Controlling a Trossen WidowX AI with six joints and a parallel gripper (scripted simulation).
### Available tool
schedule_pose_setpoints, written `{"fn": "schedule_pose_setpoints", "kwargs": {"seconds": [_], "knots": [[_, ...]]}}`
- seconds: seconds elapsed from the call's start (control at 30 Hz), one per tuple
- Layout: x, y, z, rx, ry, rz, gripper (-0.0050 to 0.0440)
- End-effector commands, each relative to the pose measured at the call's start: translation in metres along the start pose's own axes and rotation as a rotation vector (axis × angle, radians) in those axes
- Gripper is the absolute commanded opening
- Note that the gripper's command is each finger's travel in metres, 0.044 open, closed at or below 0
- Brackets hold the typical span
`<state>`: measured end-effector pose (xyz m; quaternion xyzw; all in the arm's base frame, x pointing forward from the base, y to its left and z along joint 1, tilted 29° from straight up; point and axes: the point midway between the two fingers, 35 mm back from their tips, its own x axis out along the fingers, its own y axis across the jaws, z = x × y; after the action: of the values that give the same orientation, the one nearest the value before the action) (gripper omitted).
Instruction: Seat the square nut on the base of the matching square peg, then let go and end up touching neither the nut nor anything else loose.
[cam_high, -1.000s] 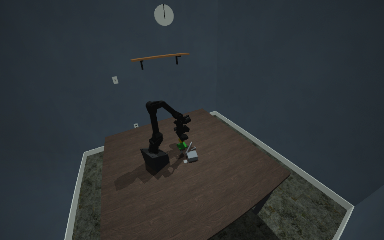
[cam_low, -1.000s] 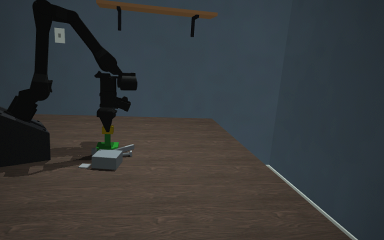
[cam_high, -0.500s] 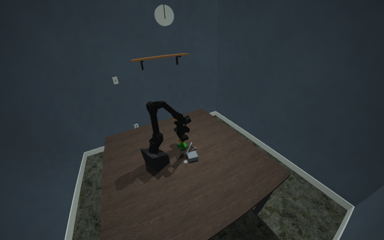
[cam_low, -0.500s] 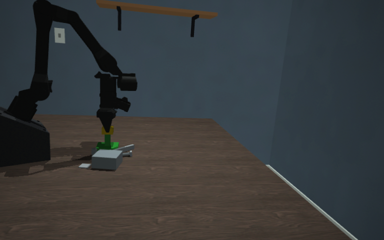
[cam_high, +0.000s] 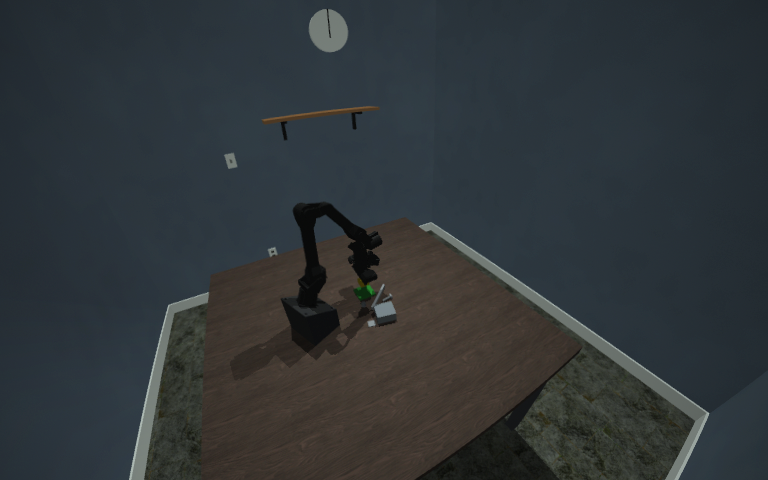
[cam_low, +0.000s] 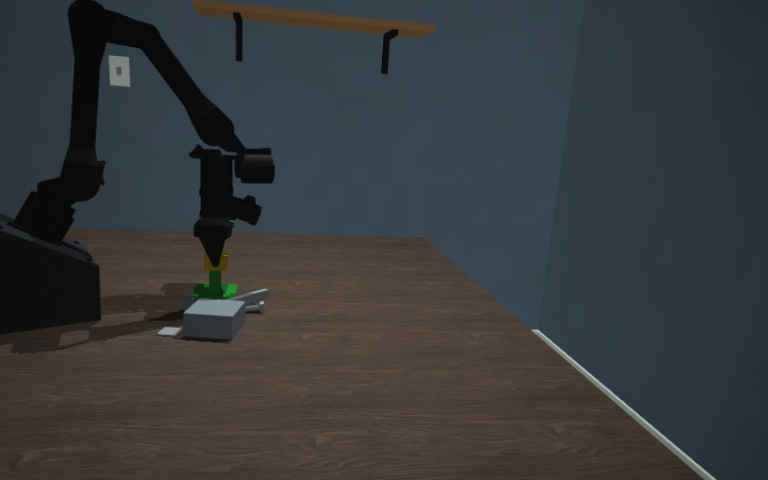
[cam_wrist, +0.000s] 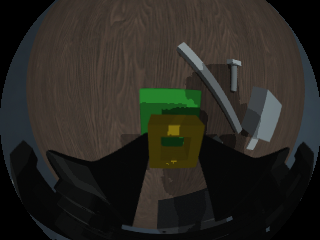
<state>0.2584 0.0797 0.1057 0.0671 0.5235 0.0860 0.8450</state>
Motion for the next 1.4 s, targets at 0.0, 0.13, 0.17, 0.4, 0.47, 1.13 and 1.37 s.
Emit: {"fn": "schedule_pose_setpoints", "kwargs": {"seconds": [0.0,0.13,0.17,0.4,0.47,1.13,1.37], "knots": [[0.003,-0.001,-0.001,0.002,0.004,-0.004,0.0],[0.005,-0.001,-0.001,0.002,0.004,-0.004,0.0],[0.006,-0.001,-0.001,0.002,0.004,-0.004,0.0],[0.01,-0.001,0.0,0.002,0.004,-0.004,0.0],[0.012,0.0,0.0,0.002,0.004,-0.004,0.0],[0.023,0.0,0.001,0.002,0.004,-0.004,0.0],[0.027,0.0,0.001,0.002,0.004,-0.004,0.0]]}}
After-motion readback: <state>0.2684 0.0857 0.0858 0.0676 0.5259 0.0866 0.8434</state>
